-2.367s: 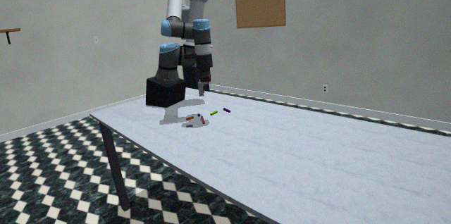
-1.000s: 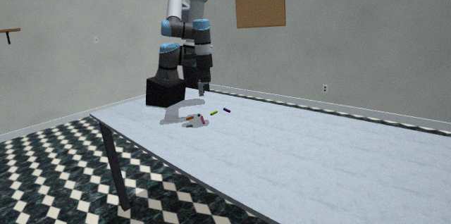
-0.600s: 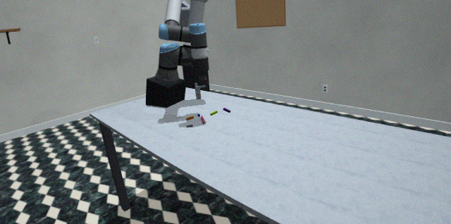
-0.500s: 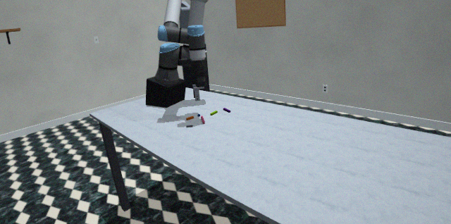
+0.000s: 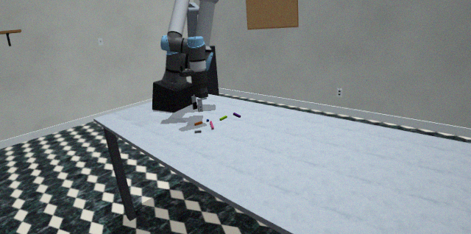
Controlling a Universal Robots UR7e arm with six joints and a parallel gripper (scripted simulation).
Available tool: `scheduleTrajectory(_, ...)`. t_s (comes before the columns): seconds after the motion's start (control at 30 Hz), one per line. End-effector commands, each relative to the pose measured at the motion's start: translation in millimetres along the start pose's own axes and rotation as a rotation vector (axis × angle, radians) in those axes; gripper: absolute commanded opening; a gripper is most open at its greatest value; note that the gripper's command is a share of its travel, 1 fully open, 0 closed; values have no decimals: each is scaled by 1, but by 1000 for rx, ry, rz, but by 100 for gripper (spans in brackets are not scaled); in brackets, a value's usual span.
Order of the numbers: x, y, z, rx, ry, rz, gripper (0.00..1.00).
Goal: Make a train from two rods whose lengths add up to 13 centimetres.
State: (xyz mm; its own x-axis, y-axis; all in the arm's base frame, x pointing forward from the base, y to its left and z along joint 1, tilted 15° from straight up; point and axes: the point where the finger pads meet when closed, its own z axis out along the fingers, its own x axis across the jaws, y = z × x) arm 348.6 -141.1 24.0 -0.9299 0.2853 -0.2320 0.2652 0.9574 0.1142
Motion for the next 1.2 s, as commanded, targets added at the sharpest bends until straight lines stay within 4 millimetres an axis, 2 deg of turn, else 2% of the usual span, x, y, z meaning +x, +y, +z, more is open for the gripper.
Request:
scheduleTrajectory(0.0,6,-1,4,1,-2,-52,100)
scheduleTrajectory(0.17,8,-1,5,1,-2,-67,100)
scheduleTrajectory(0.2,8,-1,5,1,-2,-67,54)
scheduleTrajectory(1.17,8,-1,5,1,-2,-67,54)
